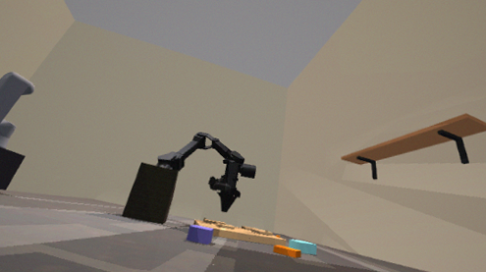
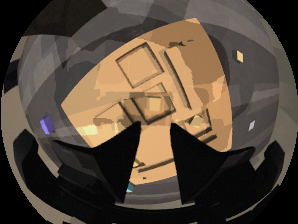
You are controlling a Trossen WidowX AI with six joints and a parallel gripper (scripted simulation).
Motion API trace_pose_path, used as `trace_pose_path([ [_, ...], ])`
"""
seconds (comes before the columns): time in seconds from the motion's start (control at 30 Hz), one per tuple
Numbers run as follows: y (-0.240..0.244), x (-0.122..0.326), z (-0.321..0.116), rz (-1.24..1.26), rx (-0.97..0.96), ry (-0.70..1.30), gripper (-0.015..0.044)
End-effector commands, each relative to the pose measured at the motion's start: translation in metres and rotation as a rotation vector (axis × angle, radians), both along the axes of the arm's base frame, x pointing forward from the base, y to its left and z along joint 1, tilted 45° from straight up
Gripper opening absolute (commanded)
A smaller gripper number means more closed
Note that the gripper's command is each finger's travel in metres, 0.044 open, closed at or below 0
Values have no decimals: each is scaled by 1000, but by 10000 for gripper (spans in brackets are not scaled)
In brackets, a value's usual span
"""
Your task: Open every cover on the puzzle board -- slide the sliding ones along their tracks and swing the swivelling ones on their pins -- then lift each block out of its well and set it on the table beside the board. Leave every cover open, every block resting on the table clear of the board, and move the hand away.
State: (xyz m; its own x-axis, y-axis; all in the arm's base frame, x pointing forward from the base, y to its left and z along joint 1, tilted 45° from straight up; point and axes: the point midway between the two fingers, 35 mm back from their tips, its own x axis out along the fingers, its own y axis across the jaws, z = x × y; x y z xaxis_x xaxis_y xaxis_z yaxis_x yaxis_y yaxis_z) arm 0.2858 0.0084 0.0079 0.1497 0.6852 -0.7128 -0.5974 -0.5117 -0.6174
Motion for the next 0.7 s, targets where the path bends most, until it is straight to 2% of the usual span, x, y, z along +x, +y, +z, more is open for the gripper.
trace_pose_path([
  [0.0,7,0,-7,0,-1,10,144],
  [0.67,21,2,-20,0,1,9,144],
])
